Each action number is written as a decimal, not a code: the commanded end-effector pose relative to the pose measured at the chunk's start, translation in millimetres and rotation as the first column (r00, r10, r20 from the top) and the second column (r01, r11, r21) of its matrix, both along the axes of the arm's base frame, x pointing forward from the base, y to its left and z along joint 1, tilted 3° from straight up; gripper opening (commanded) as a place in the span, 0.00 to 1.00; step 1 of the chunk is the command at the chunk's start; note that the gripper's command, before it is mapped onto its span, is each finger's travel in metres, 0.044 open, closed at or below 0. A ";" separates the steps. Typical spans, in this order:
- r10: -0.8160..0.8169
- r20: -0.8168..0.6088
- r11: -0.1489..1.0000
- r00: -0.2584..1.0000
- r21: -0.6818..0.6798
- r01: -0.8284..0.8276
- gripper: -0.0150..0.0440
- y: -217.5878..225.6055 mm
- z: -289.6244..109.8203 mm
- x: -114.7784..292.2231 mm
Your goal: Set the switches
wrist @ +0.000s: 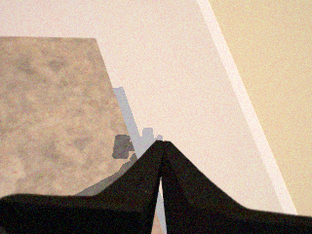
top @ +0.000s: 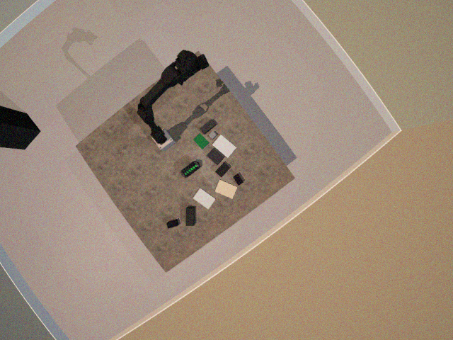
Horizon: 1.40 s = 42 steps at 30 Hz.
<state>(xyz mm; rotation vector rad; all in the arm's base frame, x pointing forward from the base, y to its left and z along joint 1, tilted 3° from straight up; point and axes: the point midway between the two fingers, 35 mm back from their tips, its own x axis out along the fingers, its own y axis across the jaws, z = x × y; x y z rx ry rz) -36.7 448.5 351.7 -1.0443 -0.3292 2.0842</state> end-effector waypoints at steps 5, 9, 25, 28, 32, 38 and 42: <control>-0.467 -0.145 0.864 0.872 -0.283 0.415 0.25 4.8 -62.0 119.4; -0.678 -0.183 0.712 0.712 -0.406 0.573 0.25 -8.0 -90.1 181.6; -0.900 -0.006 -0.237 -0.435 -0.832 0.502 0.25 -148.1 -199.7 371.6; -0.749 0.091 -0.391 -0.656 -0.860 0.327 0.25 -192.2 -221.8 397.9; -0.459 0.228 -0.513 -0.859 -0.857 0.046 0.25 -255.0 -249.7 422.6; 0.104 0.422 -0.483 -0.901 -0.770 -0.417 0.25 -358.8 -290.2 436.7; 0.457 0.504 -0.324 -0.733 -0.673 -0.665 0.25 -426.3 -314.3 429.4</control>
